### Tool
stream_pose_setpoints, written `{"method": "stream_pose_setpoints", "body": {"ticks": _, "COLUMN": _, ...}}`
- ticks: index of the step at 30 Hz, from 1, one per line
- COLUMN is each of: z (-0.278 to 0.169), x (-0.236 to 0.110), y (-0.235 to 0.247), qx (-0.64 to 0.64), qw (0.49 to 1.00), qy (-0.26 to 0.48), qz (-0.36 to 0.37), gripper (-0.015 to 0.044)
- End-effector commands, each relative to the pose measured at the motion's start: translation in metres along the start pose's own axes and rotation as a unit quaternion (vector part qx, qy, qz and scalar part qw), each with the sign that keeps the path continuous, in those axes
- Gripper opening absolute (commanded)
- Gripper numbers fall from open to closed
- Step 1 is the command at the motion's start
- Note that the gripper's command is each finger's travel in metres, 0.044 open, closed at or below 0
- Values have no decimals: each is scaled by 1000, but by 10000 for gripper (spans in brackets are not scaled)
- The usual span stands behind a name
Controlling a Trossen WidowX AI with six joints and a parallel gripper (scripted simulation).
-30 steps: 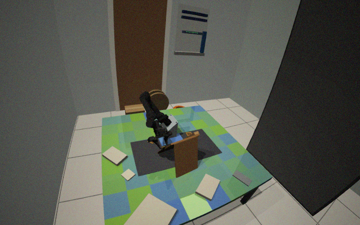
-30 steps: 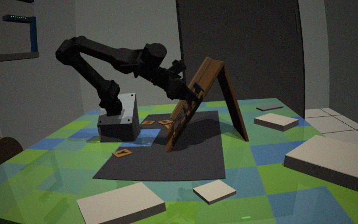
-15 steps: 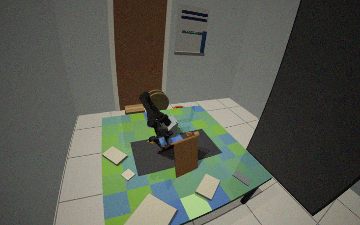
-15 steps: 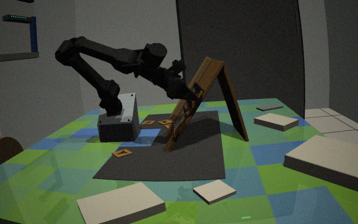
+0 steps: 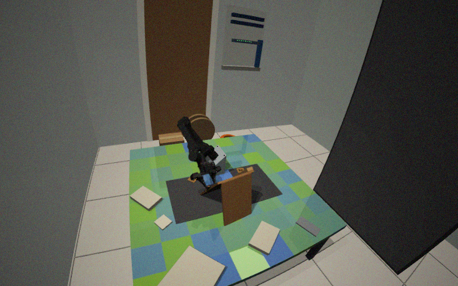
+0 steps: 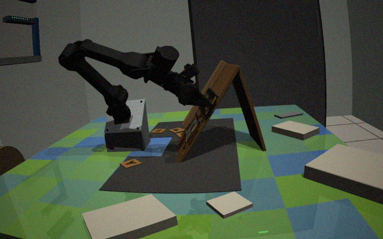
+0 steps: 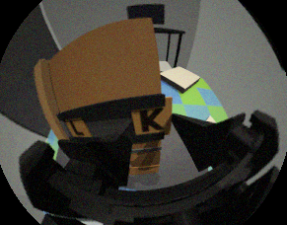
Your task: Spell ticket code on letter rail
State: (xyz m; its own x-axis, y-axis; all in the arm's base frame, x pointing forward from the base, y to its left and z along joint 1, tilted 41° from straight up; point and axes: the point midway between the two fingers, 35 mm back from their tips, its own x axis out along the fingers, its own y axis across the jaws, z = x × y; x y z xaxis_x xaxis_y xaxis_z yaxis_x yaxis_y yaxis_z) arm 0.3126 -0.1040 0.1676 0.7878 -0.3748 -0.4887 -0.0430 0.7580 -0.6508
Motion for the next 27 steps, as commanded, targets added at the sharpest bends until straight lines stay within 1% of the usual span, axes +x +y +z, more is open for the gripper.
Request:
{"method": "stream_pose_setpoints", "body": {"ticks": 1, "z": -1, "x": 0, "y": 2, "qx": 2, "qw": 1000, "qy": 2, "qz": -1, "gripper": 0}}
{"method": "stream_pose_setpoints", "body": {"ticks": 27, "z": -1, "x": 0, "y": 16, "qx": 2, "qw": 1000, "qy": 2, "qz": -1, "gripper": 0}}
